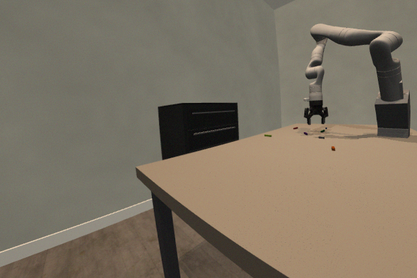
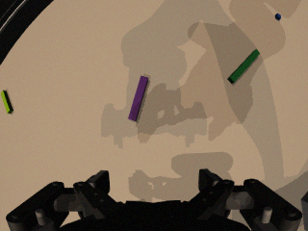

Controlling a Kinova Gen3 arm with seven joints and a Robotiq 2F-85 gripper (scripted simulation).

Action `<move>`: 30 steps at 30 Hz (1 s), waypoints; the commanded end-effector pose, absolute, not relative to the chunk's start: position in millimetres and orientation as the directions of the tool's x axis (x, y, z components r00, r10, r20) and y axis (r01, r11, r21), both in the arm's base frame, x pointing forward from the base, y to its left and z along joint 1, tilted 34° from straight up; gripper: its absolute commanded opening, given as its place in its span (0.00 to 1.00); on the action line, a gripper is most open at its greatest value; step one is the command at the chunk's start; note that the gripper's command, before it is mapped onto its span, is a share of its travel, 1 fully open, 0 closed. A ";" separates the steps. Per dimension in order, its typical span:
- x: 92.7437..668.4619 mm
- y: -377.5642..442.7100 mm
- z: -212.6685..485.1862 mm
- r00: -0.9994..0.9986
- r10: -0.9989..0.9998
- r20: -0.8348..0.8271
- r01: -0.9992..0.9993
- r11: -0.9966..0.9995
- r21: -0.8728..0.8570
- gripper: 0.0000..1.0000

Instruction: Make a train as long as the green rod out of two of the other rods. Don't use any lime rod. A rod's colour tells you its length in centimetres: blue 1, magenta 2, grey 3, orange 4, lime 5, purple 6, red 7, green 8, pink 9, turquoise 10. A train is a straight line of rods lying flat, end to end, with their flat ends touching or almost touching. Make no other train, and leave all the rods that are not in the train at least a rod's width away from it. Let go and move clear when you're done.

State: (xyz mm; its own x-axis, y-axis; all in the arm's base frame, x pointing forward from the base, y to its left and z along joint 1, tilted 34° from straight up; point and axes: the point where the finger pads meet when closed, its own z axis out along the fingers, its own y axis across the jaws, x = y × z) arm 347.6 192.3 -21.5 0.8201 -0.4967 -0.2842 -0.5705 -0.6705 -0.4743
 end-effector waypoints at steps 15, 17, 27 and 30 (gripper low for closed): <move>348.0 192.0 -21.2 0.820 -0.497 -0.283 -0.570 -0.670 -0.475 1.00; 348.0 192.0 -21.2 0.820 -0.497 -0.283 -0.570 -0.670 -0.475 1.00; 350.9 185.8 -25.2 0.793 -0.529 -0.302 -0.607 -0.648 -0.460 1.00; 361.1 158.2 -43.0 0.653 -0.655 -0.380 -0.755 -0.530 -0.386 1.00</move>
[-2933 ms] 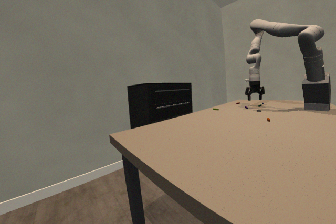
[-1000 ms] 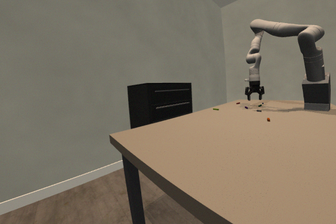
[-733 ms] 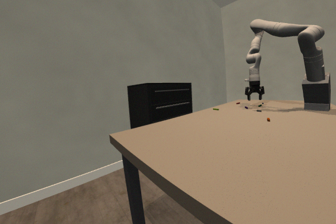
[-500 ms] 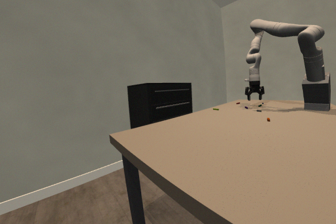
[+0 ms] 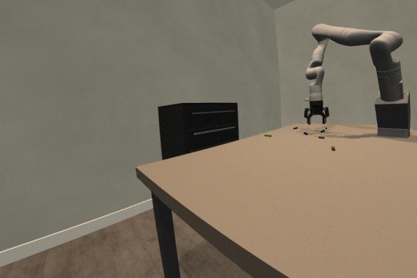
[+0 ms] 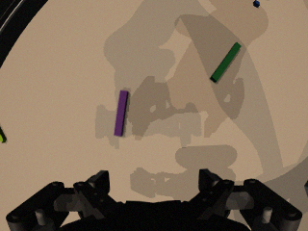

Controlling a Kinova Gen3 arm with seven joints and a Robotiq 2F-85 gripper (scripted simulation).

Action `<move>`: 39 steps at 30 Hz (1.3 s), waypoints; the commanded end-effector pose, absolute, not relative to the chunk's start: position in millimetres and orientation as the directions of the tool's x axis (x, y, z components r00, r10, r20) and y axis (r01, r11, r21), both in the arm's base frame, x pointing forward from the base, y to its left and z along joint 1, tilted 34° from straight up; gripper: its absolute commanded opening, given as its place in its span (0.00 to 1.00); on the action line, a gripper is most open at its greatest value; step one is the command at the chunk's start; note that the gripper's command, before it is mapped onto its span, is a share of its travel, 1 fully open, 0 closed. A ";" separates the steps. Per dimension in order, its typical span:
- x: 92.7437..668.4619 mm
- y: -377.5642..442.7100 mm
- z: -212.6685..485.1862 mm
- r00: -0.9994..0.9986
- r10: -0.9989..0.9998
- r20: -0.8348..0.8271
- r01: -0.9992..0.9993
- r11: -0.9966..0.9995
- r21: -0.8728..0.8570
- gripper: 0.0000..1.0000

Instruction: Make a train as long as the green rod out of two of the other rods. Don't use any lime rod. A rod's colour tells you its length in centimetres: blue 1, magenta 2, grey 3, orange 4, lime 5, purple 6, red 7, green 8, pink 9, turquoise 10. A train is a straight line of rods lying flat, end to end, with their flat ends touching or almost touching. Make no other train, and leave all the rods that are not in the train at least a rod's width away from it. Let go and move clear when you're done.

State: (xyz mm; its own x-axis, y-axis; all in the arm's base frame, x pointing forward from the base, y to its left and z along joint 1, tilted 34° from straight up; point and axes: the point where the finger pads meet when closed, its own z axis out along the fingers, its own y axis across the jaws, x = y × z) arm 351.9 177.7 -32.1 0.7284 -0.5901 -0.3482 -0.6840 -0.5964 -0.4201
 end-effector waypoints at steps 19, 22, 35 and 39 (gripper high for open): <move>370.0 92.4 -84.8 0.176 -0.825 -0.536 -0.983 -0.123 -0.134 1.00; 370.0 92.4 -84.8 0.176 -0.825 -0.536 -0.983 -0.123 -0.134 1.00; 370.0 92.4 -84.8 0.176 -0.825 -0.536 -0.983 -0.123 -0.134 1.00; 370.0 92.4 -84.8 0.176 -0.825 -0.536 -0.983 -0.123 -0.134 1.00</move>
